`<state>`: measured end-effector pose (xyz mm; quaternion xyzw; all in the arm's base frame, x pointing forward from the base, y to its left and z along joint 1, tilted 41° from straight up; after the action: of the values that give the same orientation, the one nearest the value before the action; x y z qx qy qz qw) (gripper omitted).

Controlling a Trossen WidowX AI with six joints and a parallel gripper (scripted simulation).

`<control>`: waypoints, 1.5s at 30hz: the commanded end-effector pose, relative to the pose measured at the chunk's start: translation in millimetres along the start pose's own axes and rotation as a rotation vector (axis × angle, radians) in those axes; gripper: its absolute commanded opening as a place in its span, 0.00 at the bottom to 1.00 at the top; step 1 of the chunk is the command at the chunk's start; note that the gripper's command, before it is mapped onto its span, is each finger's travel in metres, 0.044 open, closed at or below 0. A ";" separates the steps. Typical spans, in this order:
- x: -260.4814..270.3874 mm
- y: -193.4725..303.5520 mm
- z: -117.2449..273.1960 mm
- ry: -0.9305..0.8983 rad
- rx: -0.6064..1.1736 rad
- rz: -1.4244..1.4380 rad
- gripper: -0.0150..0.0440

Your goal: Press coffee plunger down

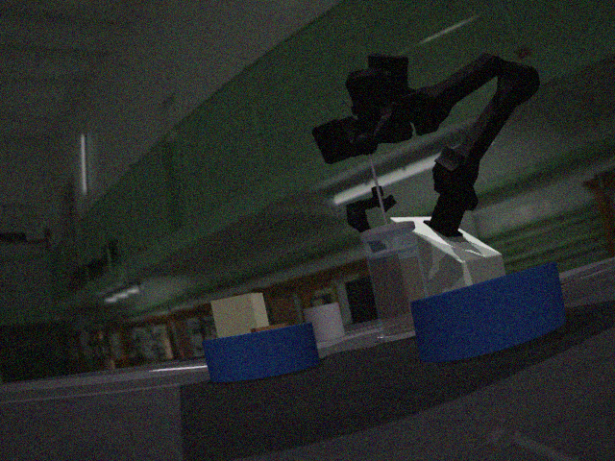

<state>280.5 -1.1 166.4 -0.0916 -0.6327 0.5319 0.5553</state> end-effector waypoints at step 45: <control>-7.2 56.3 -51.2 0.004 0.000 -0.002 0.46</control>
<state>305.3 34.0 128.9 -0.1256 -0.6455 0.5221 0.5431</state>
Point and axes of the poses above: the point midway between the two fingers, 35 mm back from their tips, its own z axis back along the fingers, its own x axis across the jaws, y = z × x, the point moved 3 cm from there along z, back along the fingers
